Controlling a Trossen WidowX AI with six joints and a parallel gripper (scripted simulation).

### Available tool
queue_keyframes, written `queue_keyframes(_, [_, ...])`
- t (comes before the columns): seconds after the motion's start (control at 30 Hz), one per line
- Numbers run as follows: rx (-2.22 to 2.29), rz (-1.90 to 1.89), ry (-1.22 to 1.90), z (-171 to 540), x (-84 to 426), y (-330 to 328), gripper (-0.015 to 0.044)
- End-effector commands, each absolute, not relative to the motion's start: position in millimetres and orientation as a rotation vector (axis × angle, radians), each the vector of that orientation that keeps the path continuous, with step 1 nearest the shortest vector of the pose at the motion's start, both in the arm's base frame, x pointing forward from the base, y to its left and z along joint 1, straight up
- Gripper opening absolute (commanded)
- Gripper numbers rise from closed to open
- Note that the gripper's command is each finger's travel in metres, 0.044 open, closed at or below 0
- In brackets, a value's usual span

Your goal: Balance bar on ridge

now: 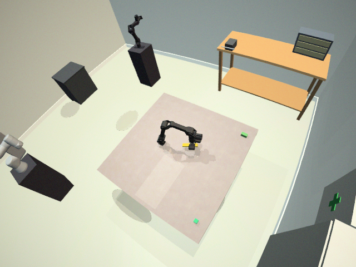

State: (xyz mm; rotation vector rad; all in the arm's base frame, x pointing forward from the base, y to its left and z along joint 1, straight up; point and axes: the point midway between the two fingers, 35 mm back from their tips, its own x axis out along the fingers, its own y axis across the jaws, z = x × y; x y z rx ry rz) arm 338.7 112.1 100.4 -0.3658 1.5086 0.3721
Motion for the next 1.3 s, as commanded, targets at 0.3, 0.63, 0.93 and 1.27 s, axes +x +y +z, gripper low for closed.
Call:
queue_keyframes(0.3, [-0.361, 0.366, 1.508, 98.9, 339.0, 112.0, 0.0000])
queue_keyframes(0.63, [-0.361, 0.366, 1.508, 98.0, 339.0, 112.0, 0.0000])
queue_keyframes(0.93, [-0.361, 0.366, 1.508, 97.4, 339.0, 112.0, 0.0000])
queue_keyframes(1.27, [-0.361, 0.366, 1.508, 96.5, 339.1, 112.0, 0.0000])
